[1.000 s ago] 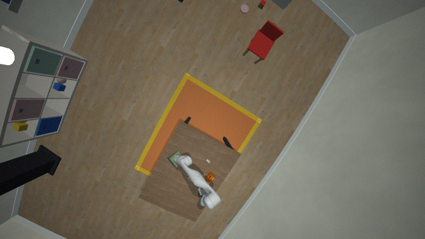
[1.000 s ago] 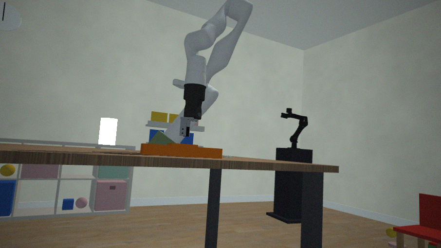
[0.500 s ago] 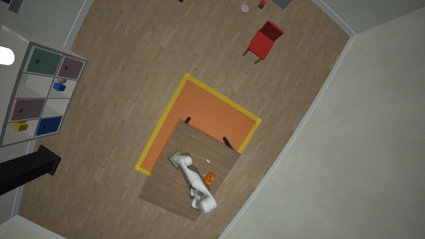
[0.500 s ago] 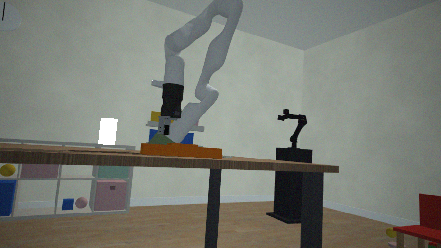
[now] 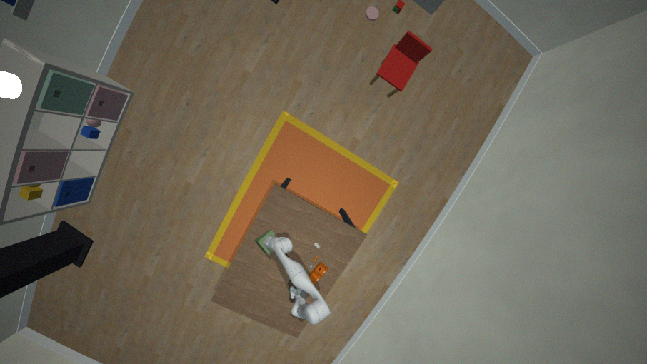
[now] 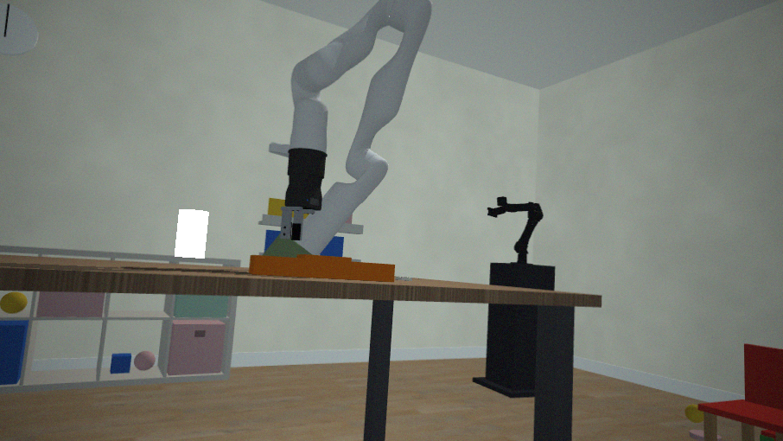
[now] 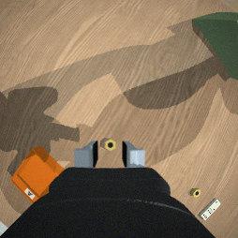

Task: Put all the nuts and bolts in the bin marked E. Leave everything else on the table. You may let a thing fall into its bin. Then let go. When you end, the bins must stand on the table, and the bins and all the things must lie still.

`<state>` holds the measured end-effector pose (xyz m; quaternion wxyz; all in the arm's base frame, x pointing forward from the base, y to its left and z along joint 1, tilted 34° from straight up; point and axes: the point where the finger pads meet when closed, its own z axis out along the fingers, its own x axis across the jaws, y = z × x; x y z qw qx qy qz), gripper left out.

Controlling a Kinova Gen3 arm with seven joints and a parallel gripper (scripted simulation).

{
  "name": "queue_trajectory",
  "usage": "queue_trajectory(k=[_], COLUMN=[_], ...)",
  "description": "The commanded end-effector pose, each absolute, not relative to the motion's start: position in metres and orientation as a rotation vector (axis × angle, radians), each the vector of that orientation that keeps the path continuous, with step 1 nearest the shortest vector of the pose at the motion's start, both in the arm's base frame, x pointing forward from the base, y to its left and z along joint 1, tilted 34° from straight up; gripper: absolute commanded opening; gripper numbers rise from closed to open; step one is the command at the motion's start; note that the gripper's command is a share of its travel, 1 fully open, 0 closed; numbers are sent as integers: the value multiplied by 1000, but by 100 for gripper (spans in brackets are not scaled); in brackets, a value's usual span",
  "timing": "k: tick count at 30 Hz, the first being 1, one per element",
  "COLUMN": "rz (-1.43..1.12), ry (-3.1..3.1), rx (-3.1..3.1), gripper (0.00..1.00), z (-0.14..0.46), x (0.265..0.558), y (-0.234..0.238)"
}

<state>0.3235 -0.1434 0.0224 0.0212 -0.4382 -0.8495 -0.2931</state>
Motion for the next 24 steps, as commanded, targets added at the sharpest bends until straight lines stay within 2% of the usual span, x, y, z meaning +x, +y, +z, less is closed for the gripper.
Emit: queue_trajectory(k=[1,15,24], rz=[-908,-908,-908], ry=[-2636,-2636,-2636], rx=[-1358,-1358,-1358], gripper=[64,64,64], z=[23,24,-6], x=[324,325,331], y=[-144,-143,-123])
